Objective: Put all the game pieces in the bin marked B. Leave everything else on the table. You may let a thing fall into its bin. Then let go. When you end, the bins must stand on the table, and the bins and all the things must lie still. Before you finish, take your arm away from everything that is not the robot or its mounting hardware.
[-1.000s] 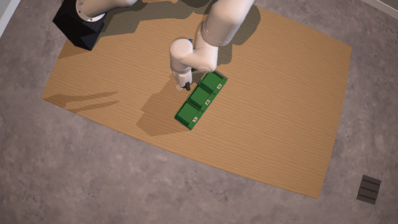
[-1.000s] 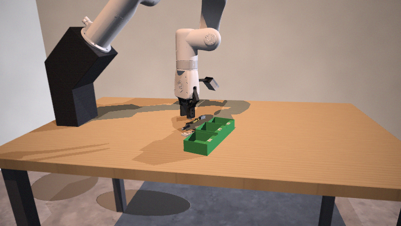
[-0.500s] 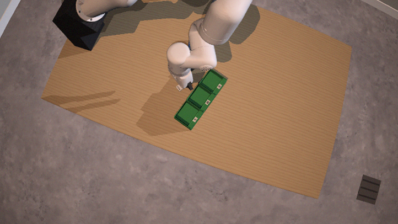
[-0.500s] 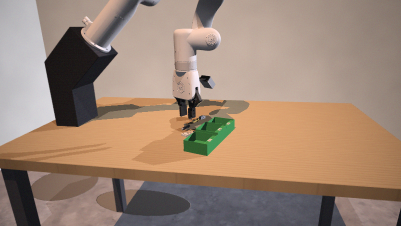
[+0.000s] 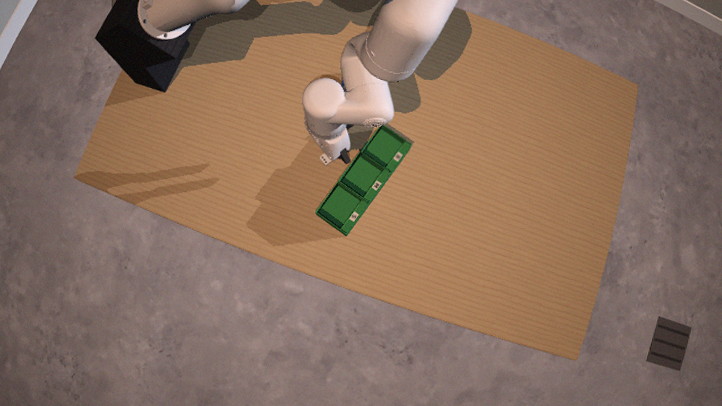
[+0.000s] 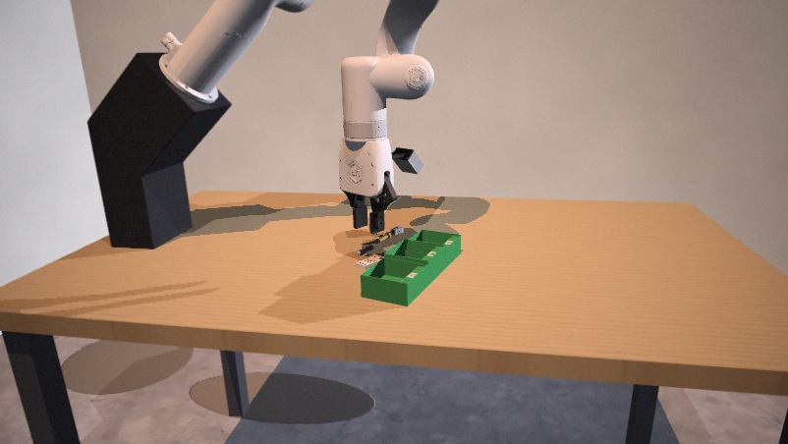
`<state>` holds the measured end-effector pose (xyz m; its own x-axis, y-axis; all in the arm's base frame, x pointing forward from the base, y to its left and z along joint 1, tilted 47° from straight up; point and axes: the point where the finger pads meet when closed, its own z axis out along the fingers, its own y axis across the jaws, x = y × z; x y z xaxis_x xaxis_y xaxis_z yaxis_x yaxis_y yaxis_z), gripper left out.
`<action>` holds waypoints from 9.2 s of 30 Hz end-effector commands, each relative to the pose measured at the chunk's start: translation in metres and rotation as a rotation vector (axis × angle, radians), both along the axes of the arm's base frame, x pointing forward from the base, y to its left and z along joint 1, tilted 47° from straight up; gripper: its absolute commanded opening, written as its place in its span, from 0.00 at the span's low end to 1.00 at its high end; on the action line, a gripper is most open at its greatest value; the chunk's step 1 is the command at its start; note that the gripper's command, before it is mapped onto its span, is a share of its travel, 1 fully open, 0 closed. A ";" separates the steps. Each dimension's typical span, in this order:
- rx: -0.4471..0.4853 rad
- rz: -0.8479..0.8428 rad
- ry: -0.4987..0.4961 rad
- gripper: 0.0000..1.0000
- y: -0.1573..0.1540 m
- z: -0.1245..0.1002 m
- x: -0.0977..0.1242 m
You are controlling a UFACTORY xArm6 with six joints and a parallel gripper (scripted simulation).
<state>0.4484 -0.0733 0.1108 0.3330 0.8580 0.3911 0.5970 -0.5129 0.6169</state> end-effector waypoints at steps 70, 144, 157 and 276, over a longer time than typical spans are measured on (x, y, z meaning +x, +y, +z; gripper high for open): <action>0.000 0.000 -0.001 0.00 0.002 -0.045 0.049; -0.073 0.068 -0.004 0.00 0.024 0.034 0.031; -0.214 0.200 -0.010 0.00 0.058 0.082 0.074; -0.214 0.200 -0.010 0.31 0.055 0.079 0.072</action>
<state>0.5202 -0.0177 0.1878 0.1492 0.9699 0.1926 0.6609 -0.2427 0.7101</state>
